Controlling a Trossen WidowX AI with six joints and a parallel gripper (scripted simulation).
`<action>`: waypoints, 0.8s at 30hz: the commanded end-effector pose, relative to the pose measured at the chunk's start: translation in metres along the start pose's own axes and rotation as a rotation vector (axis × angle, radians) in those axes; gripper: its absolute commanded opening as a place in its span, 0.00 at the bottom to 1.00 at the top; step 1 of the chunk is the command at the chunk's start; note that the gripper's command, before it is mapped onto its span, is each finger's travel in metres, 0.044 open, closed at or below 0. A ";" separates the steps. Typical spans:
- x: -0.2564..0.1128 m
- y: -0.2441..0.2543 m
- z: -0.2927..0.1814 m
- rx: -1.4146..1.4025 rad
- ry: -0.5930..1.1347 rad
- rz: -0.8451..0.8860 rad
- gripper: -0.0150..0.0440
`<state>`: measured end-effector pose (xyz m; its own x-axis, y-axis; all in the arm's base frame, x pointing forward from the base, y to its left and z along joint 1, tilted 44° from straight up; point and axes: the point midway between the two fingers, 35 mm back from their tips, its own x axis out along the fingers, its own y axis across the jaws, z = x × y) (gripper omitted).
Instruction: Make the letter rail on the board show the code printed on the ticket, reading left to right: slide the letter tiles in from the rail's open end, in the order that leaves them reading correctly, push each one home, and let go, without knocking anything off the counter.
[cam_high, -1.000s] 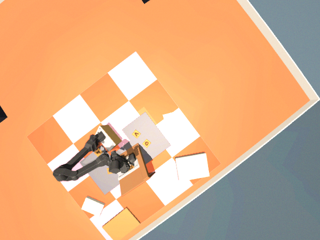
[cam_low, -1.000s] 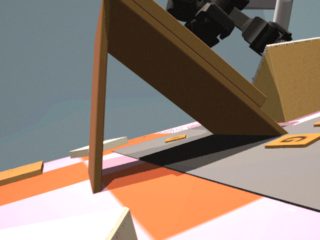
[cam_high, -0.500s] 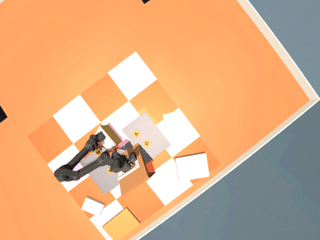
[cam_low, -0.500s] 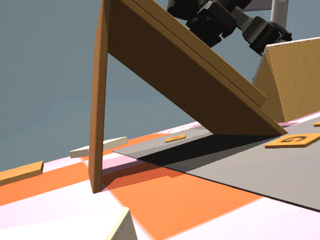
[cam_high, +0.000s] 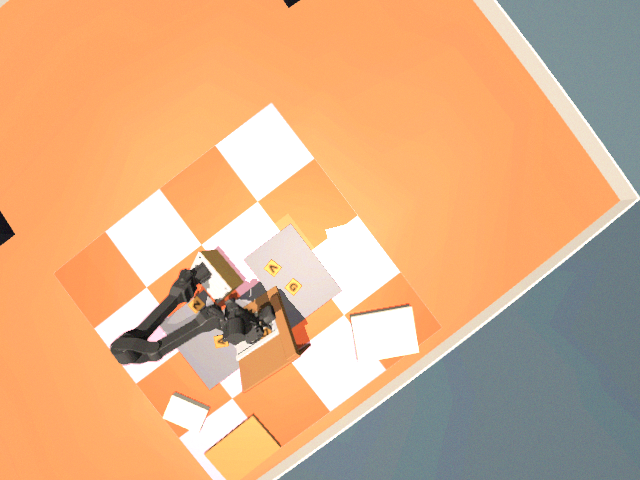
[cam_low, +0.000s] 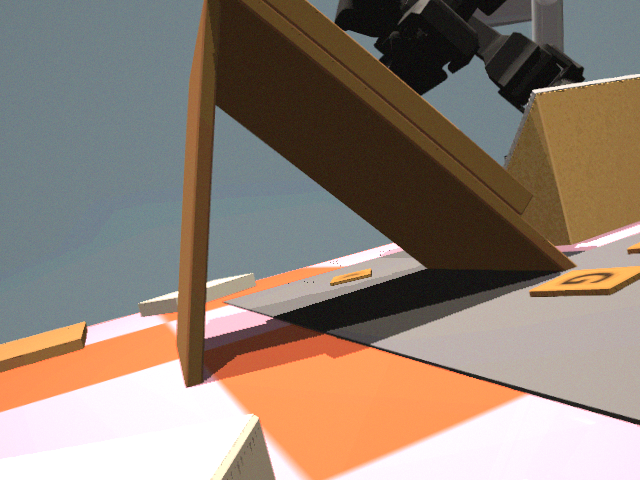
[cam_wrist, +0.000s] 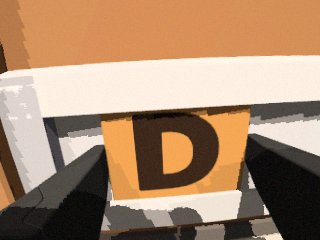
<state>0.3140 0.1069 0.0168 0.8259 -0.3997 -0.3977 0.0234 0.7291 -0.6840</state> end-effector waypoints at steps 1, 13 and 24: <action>0.000 0.002 -0.001 0.002 0.002 -0.002 0.25; 0.000 0.009 -0.001 0.002 0.002 -0.002 0.25; 0.000 0.009 0.000 0.003 -0.001 0.000 0.61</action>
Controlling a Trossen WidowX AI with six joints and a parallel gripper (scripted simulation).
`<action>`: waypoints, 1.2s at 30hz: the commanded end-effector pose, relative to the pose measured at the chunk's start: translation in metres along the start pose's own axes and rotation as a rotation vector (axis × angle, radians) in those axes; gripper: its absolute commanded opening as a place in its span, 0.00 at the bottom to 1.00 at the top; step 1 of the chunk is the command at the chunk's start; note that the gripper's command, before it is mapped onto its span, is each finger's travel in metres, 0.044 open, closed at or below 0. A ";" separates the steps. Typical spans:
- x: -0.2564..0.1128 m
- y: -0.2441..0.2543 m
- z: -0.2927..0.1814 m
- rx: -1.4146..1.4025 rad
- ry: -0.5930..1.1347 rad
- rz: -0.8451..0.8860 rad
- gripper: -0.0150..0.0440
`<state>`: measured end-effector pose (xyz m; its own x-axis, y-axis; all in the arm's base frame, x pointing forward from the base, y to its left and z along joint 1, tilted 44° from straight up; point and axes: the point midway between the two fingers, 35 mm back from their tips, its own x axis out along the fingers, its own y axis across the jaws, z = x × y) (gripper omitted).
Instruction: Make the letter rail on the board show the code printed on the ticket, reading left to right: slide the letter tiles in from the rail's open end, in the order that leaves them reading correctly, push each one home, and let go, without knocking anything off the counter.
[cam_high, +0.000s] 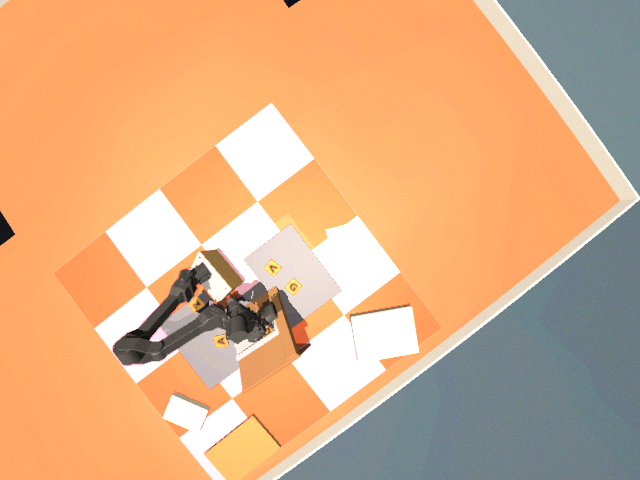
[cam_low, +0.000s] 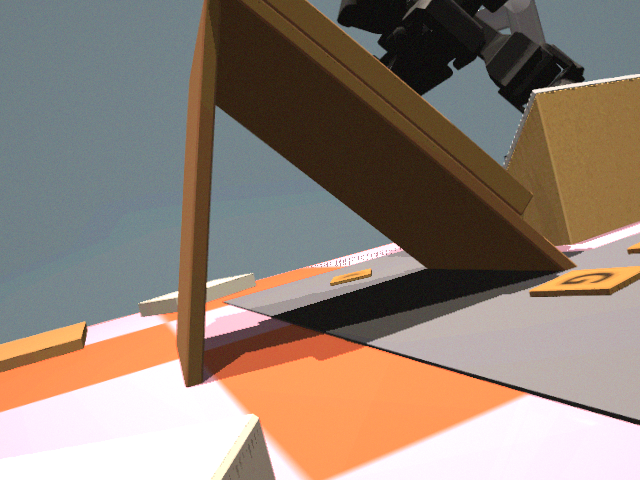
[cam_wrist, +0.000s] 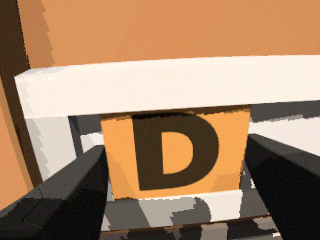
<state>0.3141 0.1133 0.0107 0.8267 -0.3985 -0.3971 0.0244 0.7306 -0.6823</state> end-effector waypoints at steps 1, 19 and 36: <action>-0.001 0.000 0.000 0.000 0.001 -0.001 0.65; -0.022 0.001 0.000 0.000 0.004 -0.001 0.75; -0.037 0.003 -0.001 0.000 0.005 -0.001 0.75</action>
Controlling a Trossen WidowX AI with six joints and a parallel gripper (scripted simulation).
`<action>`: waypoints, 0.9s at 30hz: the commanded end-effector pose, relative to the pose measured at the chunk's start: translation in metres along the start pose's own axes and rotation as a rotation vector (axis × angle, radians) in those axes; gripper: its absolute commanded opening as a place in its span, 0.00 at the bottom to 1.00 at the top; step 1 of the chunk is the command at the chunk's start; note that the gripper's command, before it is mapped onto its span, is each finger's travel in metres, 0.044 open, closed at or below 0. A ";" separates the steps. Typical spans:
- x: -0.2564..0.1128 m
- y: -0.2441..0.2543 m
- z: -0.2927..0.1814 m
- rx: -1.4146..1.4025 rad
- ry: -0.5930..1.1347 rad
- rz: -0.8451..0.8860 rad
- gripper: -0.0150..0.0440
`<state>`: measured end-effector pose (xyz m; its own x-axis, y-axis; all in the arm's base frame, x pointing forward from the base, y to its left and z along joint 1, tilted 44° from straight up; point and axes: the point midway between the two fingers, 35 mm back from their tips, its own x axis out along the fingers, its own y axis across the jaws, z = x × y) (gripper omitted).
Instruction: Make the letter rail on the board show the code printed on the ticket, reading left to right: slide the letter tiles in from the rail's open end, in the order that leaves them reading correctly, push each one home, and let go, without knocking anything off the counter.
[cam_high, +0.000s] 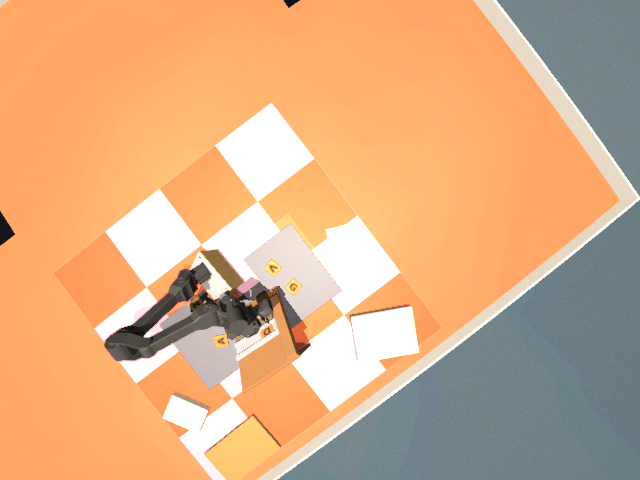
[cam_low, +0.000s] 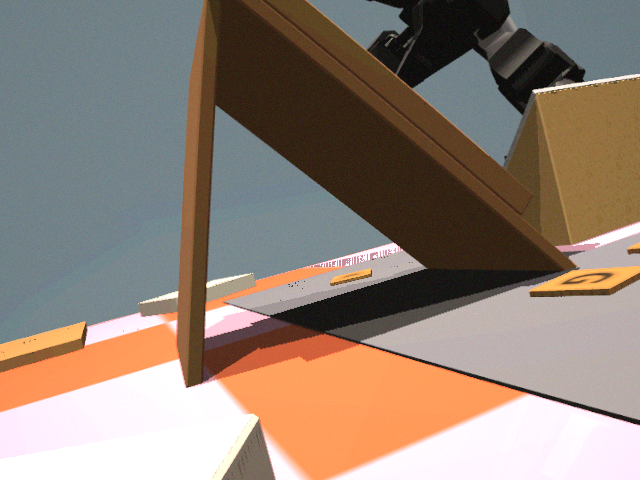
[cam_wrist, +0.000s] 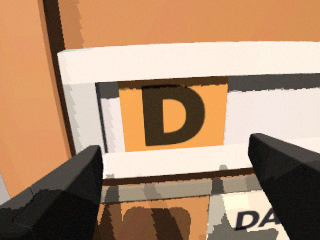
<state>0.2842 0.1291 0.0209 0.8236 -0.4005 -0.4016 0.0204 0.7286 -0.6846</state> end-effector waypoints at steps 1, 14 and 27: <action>-0.003 -0.001 0.001 0.005 -0.001 -0.002 0.75; -0.009 -0.001 0.001 0.000 0.000 0.000 0.62; -0.009 -0.001 0.001 0.000 0.000 0.000 0.25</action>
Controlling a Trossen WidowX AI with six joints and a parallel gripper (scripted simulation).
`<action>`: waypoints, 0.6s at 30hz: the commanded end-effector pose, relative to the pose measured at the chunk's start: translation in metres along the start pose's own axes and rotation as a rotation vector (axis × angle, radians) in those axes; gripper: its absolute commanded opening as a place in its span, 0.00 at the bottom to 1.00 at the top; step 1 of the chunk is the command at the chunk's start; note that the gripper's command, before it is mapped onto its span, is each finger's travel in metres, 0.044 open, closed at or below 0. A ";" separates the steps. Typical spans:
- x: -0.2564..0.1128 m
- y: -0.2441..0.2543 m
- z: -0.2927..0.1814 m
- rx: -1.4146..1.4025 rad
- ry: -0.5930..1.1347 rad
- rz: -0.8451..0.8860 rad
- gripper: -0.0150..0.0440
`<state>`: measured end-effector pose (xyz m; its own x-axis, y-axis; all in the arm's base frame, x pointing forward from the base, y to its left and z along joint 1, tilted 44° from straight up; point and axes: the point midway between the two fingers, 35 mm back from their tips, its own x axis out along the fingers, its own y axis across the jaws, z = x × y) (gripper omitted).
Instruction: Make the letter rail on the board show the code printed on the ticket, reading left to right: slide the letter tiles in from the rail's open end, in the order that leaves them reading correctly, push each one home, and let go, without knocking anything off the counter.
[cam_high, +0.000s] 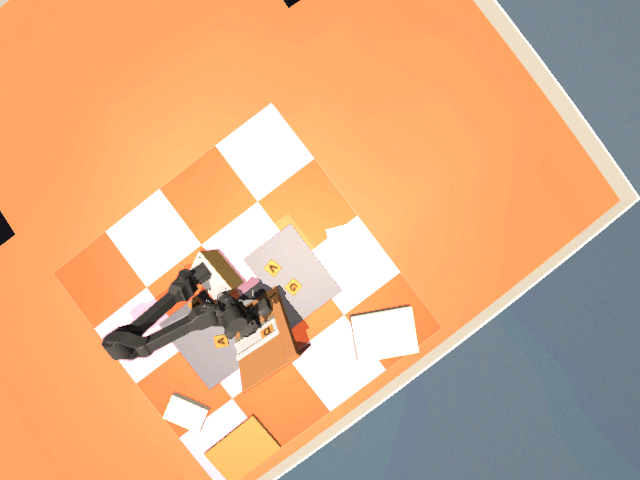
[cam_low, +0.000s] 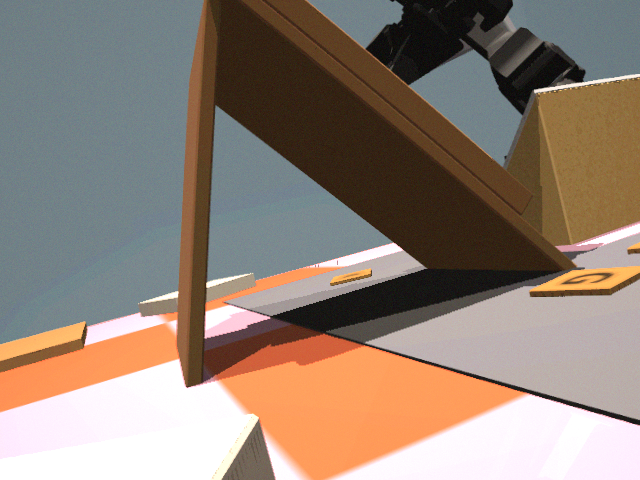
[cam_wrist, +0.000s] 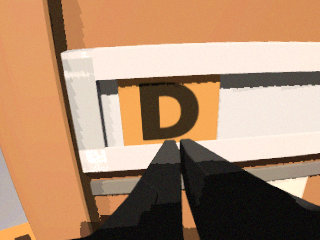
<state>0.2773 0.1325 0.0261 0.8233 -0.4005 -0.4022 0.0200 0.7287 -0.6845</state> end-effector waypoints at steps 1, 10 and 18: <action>0.000 0.000 0.000 0.000 0.000 0.000 0.25; 0.015 0.005 0.009 -0.008 0.193 0.039 0.25; 0.023 -0.019 0.019 -0.002 0.539 0.026 0.25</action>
<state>0.3033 0.1319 0.0294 0.5832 -0.5339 -0.6122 -0.0197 0.7441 -0.6677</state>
